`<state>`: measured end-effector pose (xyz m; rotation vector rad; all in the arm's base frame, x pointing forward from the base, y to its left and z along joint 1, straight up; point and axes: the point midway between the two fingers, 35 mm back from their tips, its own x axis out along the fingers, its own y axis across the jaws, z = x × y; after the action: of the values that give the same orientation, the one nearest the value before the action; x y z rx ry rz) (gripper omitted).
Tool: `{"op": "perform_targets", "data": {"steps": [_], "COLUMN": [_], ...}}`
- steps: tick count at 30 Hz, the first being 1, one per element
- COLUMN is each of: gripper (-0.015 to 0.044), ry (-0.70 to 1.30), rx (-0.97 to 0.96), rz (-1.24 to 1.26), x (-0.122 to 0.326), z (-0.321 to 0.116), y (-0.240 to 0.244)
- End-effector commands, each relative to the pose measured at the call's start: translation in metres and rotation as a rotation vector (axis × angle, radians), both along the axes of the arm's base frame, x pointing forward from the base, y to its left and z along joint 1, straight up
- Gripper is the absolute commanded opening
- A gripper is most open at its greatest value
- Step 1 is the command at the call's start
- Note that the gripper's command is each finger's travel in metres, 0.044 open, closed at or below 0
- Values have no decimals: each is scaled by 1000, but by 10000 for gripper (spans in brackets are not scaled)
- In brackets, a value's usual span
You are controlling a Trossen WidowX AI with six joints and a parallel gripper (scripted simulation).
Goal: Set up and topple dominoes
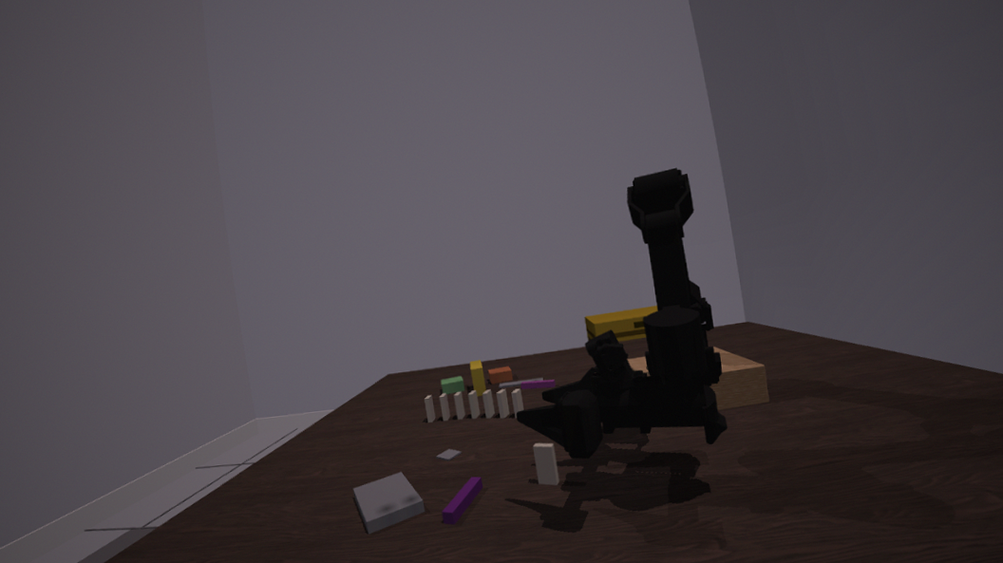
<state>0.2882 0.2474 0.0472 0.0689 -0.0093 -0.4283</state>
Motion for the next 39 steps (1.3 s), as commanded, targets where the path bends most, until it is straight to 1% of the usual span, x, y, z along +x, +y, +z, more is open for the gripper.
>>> {"op": "perform_targets", "data": {"steps": [1,2,4,10,14,17,22,31,39], "gripper": [440,440,440,440,440,440,440,440,440], "ry": [13,22,92,455,729,934,1108,1438,1556], "rx": [-27,-39,-132,-497,-672,-751,-765,-716,-660], "rz": [1,8,65,328,520,679,882,1161,1260], "x": [-2,0,16,73,92,94,91,48,26], "z": [-3,-3,-4,-14,-21,-19,-4,23,39], "y": [-3,-1,11,46,49,42,34,0,-16]}}
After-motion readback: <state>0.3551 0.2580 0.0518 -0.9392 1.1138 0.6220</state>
